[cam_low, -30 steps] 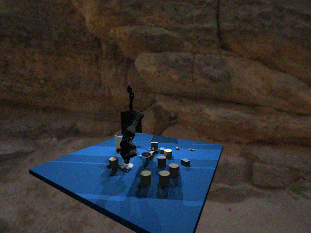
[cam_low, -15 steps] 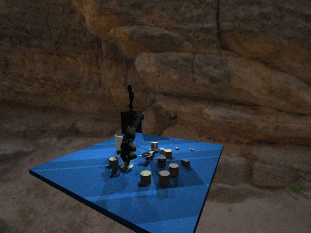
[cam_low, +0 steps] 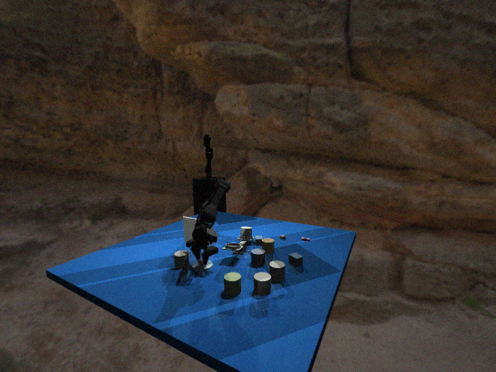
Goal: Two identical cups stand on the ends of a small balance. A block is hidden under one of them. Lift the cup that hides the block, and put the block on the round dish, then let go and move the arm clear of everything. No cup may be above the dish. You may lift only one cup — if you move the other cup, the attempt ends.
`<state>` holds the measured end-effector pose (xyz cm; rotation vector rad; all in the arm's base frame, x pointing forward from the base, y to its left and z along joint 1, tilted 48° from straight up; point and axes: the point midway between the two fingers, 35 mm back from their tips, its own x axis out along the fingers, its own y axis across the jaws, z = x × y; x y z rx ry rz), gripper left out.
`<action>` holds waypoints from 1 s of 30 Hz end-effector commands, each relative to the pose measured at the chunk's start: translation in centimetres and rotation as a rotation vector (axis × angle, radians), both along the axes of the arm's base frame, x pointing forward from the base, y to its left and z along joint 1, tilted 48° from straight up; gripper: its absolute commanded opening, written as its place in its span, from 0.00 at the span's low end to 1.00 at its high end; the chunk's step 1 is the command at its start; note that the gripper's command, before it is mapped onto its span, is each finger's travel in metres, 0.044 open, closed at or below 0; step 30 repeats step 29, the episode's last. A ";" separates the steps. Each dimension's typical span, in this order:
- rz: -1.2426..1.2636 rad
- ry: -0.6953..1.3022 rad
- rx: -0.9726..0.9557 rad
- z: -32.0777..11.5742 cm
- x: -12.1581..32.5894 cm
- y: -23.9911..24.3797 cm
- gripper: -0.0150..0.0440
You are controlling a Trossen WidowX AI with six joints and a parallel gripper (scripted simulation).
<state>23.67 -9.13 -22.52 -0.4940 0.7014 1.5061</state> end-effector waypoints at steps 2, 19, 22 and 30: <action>0.000 -0.001 0.000 0.0 0.0 0.0 0.88; -0.020 0.003 -0.002 7.1 0.3 -7.5 1.00; -0.020 0.003 -0.002 7.1 0.3 -7.5 1.00; -0.020 0.003 -0.002 7.1 0.3 -7.5 1.00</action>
